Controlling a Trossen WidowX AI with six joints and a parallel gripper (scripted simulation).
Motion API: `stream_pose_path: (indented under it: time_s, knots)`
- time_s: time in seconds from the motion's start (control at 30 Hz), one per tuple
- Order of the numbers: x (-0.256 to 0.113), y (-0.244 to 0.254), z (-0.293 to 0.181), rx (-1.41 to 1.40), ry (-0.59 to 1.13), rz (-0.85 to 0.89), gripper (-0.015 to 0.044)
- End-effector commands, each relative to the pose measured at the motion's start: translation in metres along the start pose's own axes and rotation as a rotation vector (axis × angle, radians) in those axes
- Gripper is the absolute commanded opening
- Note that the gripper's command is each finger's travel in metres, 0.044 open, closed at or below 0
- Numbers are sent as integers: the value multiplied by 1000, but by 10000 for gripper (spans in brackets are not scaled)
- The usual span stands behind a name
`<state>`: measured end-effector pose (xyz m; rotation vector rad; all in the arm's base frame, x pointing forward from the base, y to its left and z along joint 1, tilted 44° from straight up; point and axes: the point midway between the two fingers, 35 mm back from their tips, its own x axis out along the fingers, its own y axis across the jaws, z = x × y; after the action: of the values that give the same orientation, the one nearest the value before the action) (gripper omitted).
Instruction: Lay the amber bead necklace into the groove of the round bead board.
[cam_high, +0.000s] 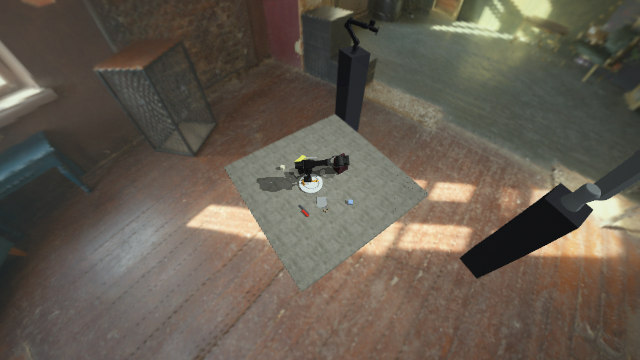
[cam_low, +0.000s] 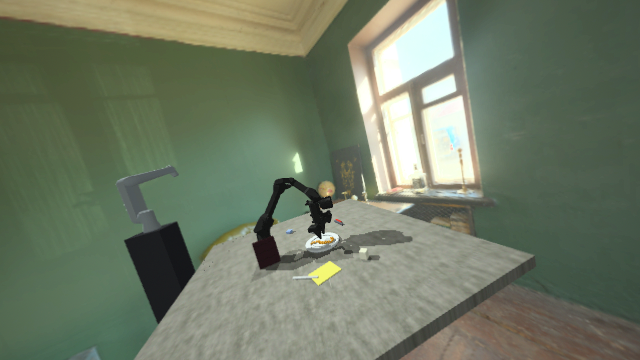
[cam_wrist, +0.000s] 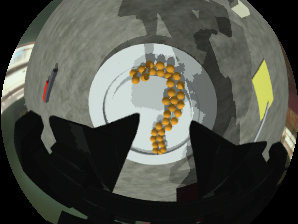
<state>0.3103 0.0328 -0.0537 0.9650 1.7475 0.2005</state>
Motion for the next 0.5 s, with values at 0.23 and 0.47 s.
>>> stream_pose_path:
  time_s: [0.23, 0.47]
  knots:
    - [-2, -4, 23, 93, 3, -5, 250]
    - [1, -2, 24, 81, -7, -3, 250]
